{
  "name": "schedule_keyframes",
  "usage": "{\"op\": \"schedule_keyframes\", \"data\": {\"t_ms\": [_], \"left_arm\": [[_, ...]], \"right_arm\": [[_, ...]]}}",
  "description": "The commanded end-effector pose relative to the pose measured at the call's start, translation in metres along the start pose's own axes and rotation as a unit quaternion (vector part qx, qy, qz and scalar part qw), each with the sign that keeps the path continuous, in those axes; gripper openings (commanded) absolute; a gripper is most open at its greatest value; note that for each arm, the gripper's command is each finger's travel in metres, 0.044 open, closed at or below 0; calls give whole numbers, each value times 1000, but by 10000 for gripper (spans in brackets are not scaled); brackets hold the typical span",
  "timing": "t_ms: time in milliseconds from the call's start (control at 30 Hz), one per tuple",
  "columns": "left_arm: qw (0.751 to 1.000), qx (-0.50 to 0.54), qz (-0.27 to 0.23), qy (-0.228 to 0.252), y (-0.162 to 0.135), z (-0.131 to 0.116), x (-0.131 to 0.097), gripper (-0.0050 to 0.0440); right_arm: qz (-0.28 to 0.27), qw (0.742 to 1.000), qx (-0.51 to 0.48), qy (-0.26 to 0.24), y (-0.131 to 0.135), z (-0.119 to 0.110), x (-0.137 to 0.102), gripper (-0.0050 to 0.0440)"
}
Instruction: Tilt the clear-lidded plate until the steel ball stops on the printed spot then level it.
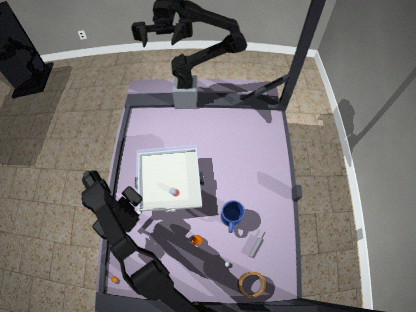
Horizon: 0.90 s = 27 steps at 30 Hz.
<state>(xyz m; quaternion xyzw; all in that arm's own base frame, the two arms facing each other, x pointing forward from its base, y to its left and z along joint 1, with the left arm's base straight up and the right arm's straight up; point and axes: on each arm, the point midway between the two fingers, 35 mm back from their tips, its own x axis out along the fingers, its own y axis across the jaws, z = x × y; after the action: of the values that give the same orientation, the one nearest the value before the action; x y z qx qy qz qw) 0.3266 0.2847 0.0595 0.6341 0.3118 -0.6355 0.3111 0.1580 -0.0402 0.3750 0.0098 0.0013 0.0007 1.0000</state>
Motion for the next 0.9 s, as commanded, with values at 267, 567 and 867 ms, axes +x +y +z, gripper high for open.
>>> {"op": "schedule_keyframes", "data": {"t_ms": [267,567,867], "left_arm": [[1000,3,7,19,5,-8,-11,-50],[1000,3,7,19,5,-7,-13,-50],[1000,3,7,20,6,-8,-14,-50]], "right_arm": [[1,1000,-10,-1,1,6,0,400],[1,1000,-10,-1,1,6,0,400],[1,1000,-10,-1,1,6,0,400]]}}
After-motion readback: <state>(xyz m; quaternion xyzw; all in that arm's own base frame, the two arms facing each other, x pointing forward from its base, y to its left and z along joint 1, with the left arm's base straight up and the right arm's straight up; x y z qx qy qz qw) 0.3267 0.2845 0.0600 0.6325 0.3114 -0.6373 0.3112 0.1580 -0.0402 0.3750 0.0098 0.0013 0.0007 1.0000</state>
